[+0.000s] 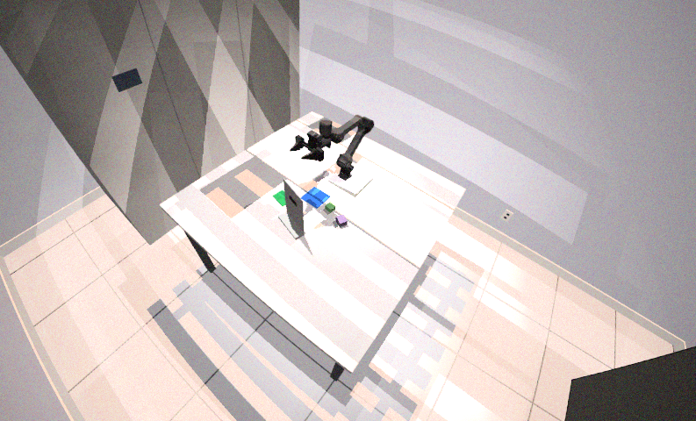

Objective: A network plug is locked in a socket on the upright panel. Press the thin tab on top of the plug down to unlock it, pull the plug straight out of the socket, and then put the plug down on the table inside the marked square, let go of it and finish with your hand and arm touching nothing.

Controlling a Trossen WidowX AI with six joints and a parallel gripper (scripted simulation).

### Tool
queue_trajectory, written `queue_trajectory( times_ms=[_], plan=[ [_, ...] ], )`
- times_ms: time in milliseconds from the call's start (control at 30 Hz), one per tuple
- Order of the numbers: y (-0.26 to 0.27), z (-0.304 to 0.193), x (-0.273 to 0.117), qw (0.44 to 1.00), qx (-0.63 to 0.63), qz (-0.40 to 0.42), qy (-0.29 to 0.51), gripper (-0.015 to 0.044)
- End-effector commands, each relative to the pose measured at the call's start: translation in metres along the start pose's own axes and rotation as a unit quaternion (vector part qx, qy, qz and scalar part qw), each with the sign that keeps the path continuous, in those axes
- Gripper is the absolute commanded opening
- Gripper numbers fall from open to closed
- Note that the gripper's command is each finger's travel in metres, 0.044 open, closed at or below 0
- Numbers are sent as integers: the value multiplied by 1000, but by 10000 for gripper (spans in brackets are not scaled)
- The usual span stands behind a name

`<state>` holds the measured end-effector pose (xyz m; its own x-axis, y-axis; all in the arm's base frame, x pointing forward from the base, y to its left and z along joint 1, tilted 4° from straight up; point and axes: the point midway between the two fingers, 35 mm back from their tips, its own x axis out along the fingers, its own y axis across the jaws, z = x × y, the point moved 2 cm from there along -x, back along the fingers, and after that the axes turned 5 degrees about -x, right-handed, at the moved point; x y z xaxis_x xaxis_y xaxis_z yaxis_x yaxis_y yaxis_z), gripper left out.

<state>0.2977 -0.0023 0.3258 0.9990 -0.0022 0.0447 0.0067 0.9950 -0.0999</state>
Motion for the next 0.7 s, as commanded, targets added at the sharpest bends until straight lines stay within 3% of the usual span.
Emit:
queue_trajectory(
  times_ms=[0,267,667],
  plan=[
    [0,-1,0,1000,3,0,0,374],
    [23,-30,9,991,131,10,5,164],
    [62,-77,8,942,333,24,18,156]
  ],
)
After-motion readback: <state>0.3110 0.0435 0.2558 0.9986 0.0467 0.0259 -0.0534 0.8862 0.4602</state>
